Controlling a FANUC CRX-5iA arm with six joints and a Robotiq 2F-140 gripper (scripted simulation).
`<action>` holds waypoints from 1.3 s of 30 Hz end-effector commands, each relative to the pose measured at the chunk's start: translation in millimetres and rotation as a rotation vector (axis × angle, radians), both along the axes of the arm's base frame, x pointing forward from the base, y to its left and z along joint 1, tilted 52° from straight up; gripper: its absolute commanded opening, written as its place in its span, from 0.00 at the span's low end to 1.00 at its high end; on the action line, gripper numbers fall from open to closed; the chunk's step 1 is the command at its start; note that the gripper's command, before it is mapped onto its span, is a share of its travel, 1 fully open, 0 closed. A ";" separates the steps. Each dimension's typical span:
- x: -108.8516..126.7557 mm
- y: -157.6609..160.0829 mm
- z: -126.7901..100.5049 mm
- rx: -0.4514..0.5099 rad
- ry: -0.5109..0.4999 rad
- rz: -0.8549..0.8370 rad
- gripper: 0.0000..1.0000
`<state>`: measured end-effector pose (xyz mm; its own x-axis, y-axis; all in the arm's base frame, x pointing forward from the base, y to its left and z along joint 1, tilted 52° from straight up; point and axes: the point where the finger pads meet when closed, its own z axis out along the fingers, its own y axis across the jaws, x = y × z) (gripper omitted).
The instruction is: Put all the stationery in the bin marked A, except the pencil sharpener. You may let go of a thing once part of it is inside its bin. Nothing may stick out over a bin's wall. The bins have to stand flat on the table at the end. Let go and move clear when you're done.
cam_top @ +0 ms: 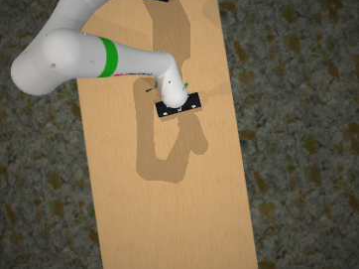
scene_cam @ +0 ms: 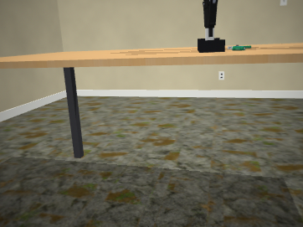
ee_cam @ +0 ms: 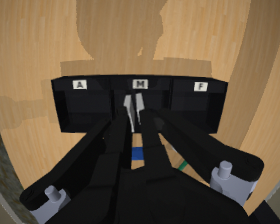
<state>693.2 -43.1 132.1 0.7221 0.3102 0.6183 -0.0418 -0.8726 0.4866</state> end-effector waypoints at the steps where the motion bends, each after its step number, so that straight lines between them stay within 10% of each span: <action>1: 0.0 0.2 0.1 0.000 0.000 0.000 0.05; 39: -24.8 13.8 22.3 0.000 0.000 0.000 0.05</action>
